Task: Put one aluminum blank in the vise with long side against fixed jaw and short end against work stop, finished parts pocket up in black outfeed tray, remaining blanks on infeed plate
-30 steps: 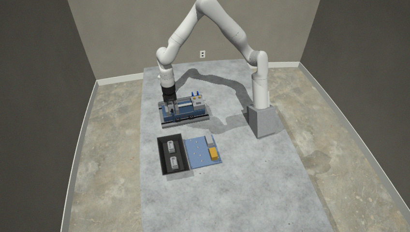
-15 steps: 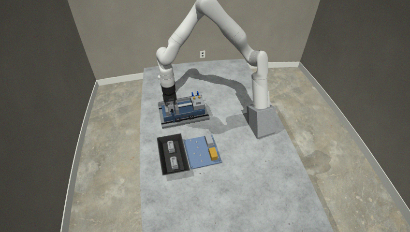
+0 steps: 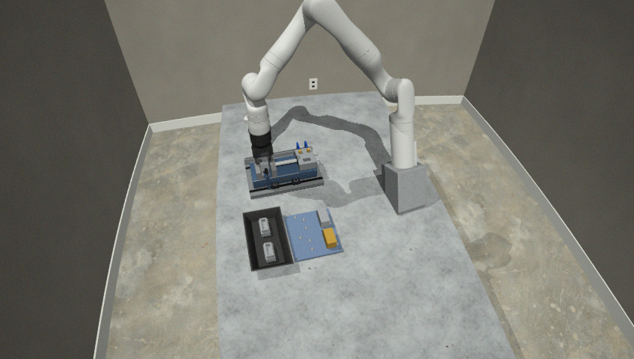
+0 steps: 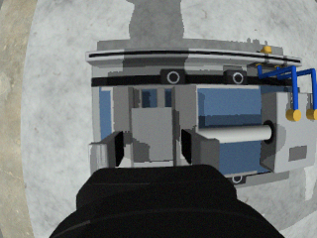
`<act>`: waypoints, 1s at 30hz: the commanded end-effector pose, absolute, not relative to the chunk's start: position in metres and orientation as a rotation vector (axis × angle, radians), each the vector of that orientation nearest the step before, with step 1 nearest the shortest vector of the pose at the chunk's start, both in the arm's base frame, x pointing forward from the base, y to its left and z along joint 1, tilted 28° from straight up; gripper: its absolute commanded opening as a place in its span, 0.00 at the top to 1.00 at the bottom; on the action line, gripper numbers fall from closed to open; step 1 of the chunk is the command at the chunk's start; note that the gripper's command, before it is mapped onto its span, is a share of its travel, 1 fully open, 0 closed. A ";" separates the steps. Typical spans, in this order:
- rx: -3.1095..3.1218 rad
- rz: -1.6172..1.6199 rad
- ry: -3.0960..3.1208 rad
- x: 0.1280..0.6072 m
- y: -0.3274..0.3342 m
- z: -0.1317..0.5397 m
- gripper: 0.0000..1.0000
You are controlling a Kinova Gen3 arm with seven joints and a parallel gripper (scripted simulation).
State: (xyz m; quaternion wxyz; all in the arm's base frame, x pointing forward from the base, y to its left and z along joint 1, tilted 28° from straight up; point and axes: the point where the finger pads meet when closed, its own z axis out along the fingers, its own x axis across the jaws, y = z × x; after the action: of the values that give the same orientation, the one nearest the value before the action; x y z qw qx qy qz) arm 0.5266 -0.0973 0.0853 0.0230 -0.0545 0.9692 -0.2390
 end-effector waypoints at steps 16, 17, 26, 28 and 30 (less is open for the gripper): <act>-0.169 -0.739 2.999 0.527 -0.095 0.090 0.00; -0.169 -0.739 2.999 0.527 -0.094 0.091 0.00; -0.169 -0.739 2.999 0.526 -0.087 0.105 0.00; -0.169 -0.739 2.999 0.525 -0.084 0.110 0.00; -0.169 -0.739 2.999 0.525 -0.081 0.116 0.00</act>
State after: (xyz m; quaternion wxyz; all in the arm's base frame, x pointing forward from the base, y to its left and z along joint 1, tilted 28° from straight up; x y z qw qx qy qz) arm 0.5217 -0.0873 0.1080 0.0178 -0.0528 0.9690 -0.2409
